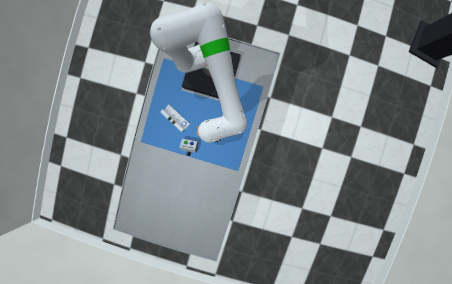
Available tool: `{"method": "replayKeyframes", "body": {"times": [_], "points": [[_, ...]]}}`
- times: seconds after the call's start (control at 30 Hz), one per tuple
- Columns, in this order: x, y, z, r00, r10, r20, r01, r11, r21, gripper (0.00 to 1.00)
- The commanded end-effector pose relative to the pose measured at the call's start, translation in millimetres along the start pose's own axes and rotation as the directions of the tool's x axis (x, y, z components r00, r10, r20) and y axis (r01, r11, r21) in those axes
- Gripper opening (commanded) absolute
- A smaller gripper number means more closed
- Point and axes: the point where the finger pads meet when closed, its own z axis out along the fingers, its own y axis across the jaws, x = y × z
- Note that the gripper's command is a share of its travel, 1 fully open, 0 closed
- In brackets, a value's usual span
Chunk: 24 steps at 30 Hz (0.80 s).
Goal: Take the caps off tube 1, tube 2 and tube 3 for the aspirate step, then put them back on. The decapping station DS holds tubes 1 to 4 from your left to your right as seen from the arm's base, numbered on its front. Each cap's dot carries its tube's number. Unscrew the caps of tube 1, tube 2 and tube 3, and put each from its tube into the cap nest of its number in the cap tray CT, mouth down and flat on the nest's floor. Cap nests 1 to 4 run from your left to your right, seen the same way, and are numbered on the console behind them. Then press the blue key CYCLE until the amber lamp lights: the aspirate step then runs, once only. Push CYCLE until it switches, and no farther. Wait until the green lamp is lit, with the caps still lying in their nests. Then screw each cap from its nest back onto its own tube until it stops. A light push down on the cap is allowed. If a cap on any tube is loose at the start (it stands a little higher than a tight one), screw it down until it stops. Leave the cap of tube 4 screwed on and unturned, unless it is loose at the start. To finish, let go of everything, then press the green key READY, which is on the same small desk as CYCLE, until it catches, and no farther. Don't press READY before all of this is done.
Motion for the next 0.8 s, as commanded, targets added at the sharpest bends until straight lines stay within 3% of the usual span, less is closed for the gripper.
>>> {"method": "replayKeyframes", "body": {"times": [0.0, 0.13, 0.17, 0.23, 0.33, 0.37, 0.47, 0.5, 0.53, 0.57, 0.6, 0.63, 0.67, 0.7, 0.73, 0.77], "points": [[0.1, -0.1, -0.2, 1.000, 0.000, 0.000, 0.000, 1.000, 0.000, 0.35], [0.1, -0.1, -0.2, 1.000, 0.000, 0.000, 0.000, 1.000, 0.000, 0.35], [0.1, -0.1, -0.2, 0.997, 0.083, 0.000, -0.083, 0.997, 0.000, 0.35], [0.1, -0.1, -0.2, 0.997, 0.083, 0.000, -0.083, 0.997, 0.000, 0.35], [0.1, -0.1, -0.2, 0.945, 0.327, 0.000, -0.327, 0.945, 0.000, 0.35], [0.1, -0.1, -0.2, 0.945, 0.327, 0.000, -0.327, 0.945, 0.000, 0.35], [0.1, -0.1, -0.2, 0.878, 0.479, 0.000, -0.479, 0.878, 0.000, 0.35], [0.1, -0.1, -0.2, 0.878, 0.479, 0.000, -0.479, 0.878, 0.000, 0.35], [0.1, -0.1, -0.2, 0.835, 0.551, 0.000, -0.551, 0.835, 0.000, 0.35], [0.1, -0.1, -0.2, 0.835, 0.551, 0.000, -0.551, 0.835, 0.000, 0.35], [0.1, -0.1, -0.2, 0.786, 0.618, 0.000, -0.618, 0.786, 0.000, 0.35], [0.1, -0.1, -0.2, 0.786, 0.618, 0.000, -0.618, 0.786, 0.000, 0.35], [0.1, -0.1, -0.2, 0.732, 0.682, 0.000, -0.682, 0.732, 0.000, 0.35], [0.1, -0.1, -0.2, 0.732, 0.682, 0.000, -0.682, 0.732, 0.000, 0.35], [0.1, -0.1, -0.2, 0.672, 0.740, 0.000, -0.740, 0.672, 0.000, 0.35], [0.1, -0.1, -0.2, 0.672, 0.740, 0.000, -0.740, 0.672, 0.000, 0.35]]}}
